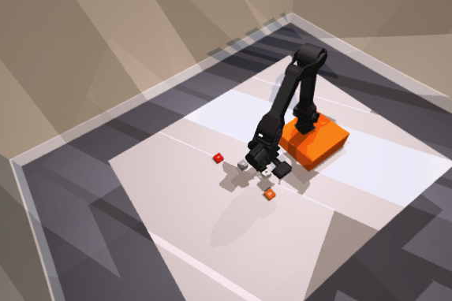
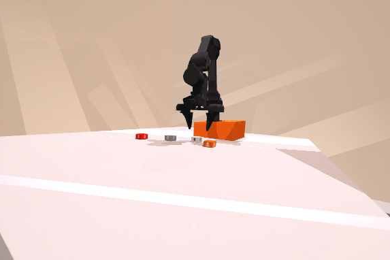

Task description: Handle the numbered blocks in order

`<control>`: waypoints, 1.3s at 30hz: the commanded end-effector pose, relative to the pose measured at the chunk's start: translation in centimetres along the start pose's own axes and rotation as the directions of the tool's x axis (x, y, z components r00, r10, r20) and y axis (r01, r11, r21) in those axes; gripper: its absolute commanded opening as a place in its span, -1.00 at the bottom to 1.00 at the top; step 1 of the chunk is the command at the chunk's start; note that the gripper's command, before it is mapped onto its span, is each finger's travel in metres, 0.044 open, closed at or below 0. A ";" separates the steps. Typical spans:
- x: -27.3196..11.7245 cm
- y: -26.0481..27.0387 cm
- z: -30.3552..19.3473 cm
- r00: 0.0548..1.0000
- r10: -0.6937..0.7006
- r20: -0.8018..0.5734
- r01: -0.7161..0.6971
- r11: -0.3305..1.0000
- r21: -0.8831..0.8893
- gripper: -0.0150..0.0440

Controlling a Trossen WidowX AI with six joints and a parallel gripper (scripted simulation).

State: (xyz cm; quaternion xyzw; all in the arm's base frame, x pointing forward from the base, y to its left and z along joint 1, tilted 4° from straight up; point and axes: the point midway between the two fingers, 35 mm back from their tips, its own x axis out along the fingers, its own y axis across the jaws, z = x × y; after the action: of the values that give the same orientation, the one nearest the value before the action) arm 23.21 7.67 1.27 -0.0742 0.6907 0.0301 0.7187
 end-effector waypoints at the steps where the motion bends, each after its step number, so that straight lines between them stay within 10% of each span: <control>1: 0.4 -0.1 0.3 1.000 -0.001 0.016 0.001 1.000 -0.001 0.86; 24: 3.8 -0.1 0.3 1.000 -0.001 0.016 0.001 1.000 -0.002 0.86; 34: 3.8 -0.1 0.3 1.000 -0.001 0.016 0.001 1.000 -0.002 -0.03; 39: 3.8 -0.1 0.3 1.000 -0.001 0.016 0.001 1.000 -0.002 -0.08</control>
State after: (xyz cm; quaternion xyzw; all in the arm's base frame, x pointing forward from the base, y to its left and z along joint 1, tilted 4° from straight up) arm 23.66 7.49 -2.46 -0.0725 0.6852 0.0309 0.7241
